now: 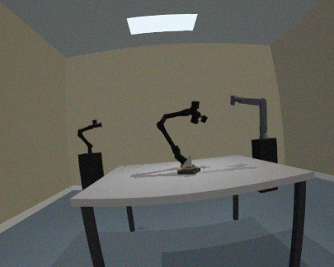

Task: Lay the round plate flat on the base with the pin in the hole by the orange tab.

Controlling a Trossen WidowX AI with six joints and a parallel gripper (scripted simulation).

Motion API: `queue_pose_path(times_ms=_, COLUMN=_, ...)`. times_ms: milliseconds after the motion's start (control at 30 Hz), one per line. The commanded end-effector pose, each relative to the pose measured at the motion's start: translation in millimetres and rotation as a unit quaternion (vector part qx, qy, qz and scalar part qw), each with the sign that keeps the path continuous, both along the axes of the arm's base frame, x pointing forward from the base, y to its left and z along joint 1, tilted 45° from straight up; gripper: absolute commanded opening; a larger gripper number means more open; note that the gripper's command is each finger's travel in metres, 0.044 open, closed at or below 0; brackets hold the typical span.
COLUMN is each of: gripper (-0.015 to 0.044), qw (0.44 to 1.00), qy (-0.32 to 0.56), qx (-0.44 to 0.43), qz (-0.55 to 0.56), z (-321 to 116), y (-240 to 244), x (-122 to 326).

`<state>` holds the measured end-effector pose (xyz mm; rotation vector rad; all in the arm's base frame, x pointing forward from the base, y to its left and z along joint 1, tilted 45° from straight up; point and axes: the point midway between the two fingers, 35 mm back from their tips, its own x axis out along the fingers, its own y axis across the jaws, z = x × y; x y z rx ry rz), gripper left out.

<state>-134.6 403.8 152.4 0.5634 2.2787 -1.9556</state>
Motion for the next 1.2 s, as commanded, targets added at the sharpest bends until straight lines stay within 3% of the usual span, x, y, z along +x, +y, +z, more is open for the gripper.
queue_pose_path(times_ms=0, gripper=0.0374, qw=1.0, qy=-0.002, qx=-0.01, qz=-0.007, z=-1.6, y=0.9, x=2.3)
queue_pose_path(times_ms=100, gripper=0.0295, qw=0.982, qy=-0.019, qx=-0.153, qz=-0.112, z=-23.8, y=10.3, x=35.9)
queue_pose_path(times_ms=233, gripper=0.019, qw=0.879, qy=-0.023, qx=-0.372, qz=-0.298, z=-60.8, y=12.8, x=97.9)
queue_pose_path(times_ms=300, gripper=0.0137, qw=0.855, qy=-0.021, qx=-0.403, qz=-0.328, z=-66.5, y=11.5, x=108.2)
queue_pose_path(times_ms=500, gripper=0.0, qw=0.597, qy=0.016, qx=-0.591, qz=-0.542, z=-106.7, y=-14.7, x=188.6)
queue_pose_path(times_ms=567, gripper=0.0, qw=0.558, qy=0.023, qx=-0.607, qz=-0.566, z=-111.1, y=-20.0, x=198.4)
queue_pose_path(times_ms=633, gripper=0.0, qw=0.443, qy=0.044, qx=-0.64, qz=-0.627, z=-122.0, y=-36.6, x=224.9)
queue_pose_path(times_ms=767, gripper=0.0, qw=0.265, qy=0.077, qx=-0.659, qz=-0.7, z=-135.0, y=-66.0, x=261.2)
queue_pose_path(times_ms=833, gripper=0.0, qw=0.221, qy=0.085, qx=-0.658, qz=-0.715, z=-137.5, y=-73.9, x=269.4)
queue_pose_path(times_ms=933, gripper=0.0, qw=0.042, qy=0.119, qx=-0.635, qz=-0.762, z=-145.3, y=-108.7, x=300.8)
queue_pose_path(times_ms=1033, gripper=0.0, qw=-0.088, qy=0.143, qx=-0.597, qz=-0.785, z=-148.4, y=-136.9, x=321.5)
queue_pose_path(times_ms=1100, gripper=0.0, qw=-0.128, qy=0.15, qx=-0.581, qz=-0.789, z=-148.9, y=-146.0, x=327.4)
queue_pose_path(times_ms=1167, gripper=0.0, qw=-0.233, qy=0.169, qx=-0.531, qz=-0.797, z=-148.9, y=-171.8, x=342.9)
